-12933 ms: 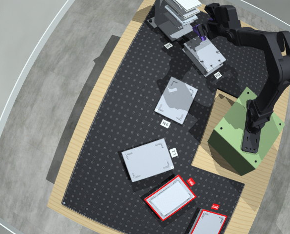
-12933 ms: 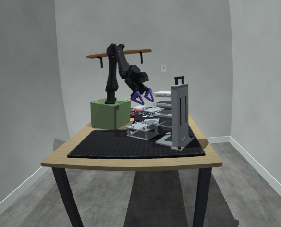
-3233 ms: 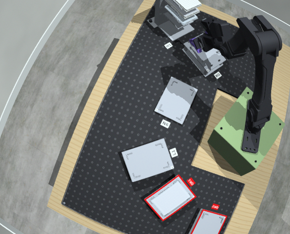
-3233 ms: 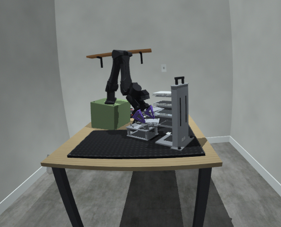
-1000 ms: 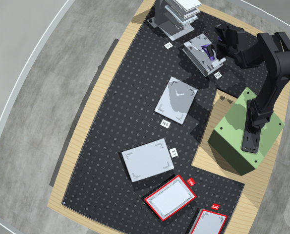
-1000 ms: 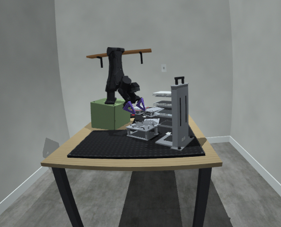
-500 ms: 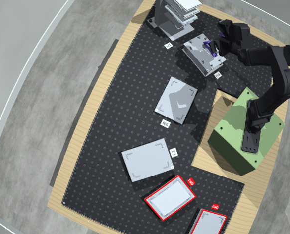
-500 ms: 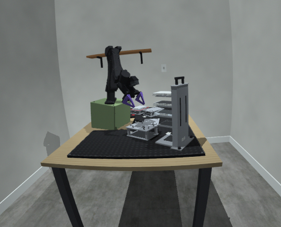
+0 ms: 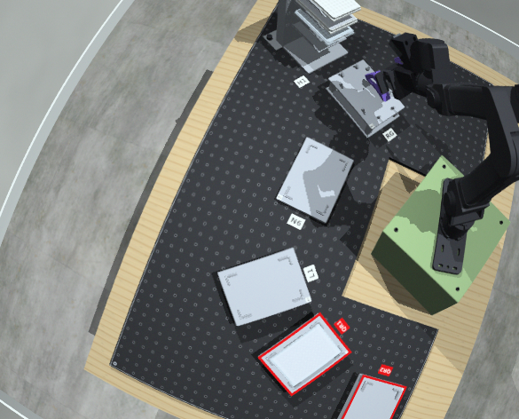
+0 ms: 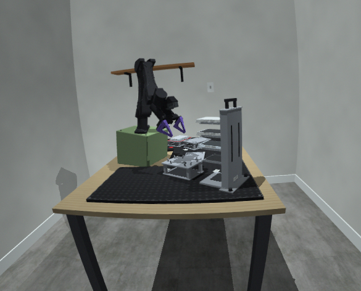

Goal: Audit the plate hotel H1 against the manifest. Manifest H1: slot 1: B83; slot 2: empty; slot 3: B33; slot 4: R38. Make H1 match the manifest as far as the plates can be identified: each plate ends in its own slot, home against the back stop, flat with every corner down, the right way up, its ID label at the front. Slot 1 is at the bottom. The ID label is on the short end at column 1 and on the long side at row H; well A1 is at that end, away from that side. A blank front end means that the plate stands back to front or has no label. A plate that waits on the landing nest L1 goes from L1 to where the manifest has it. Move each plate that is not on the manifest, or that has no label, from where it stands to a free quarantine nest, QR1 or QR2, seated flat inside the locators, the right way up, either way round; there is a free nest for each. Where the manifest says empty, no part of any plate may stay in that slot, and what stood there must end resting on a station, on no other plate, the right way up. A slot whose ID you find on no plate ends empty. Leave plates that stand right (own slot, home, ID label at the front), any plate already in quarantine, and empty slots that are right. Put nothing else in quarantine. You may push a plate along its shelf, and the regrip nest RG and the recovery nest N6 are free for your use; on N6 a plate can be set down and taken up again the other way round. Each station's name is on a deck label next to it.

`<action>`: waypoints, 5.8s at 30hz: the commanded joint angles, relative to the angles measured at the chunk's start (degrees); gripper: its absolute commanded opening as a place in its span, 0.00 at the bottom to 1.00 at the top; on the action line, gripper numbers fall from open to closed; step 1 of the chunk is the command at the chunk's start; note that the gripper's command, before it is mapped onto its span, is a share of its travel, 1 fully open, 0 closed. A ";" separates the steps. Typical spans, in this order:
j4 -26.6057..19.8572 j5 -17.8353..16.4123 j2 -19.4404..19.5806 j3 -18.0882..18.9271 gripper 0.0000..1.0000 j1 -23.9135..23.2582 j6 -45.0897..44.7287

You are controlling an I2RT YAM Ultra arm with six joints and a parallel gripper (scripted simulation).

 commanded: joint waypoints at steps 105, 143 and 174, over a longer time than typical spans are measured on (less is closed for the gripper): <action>5.93 6.53 25.58 21.40 1.00 8.74 5.87; 2.56 7.58 29.97 30.05 1.00 10.00 6.68; 1.69 7.69 28.82 31.30 0.86 10.19 6.85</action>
